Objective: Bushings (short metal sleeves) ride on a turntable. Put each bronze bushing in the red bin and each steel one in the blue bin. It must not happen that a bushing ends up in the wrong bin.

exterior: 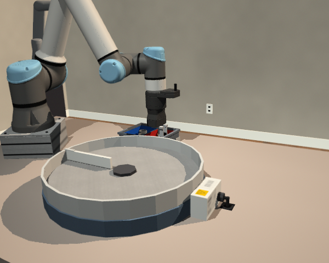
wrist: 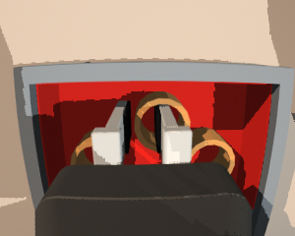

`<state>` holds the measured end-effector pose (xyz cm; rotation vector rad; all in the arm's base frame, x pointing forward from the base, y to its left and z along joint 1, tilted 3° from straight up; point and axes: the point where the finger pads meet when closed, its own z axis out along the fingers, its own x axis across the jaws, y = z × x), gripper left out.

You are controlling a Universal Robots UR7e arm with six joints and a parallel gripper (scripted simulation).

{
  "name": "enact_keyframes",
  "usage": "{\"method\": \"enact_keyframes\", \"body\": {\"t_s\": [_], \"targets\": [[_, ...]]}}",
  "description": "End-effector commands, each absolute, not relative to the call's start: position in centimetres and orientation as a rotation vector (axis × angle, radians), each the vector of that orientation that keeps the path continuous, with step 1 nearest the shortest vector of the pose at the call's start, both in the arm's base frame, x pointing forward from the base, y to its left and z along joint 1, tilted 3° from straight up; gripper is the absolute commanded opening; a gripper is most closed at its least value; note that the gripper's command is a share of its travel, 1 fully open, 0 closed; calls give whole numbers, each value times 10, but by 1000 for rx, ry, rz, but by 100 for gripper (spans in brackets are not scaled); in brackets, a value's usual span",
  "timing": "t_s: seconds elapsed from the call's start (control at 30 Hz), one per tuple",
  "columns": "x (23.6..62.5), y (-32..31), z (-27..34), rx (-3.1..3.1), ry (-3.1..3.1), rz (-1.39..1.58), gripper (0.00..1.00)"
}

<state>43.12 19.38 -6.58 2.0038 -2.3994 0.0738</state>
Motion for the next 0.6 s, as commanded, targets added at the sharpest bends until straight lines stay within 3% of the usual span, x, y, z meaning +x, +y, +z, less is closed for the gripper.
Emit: {"method": "enact_keyframes", "body": {"t_s": [0.0,0.57], "targets": [[432,194,-65,2005,-2400,75,42],[431,194,-61,2005,-2400,75,42]]}}
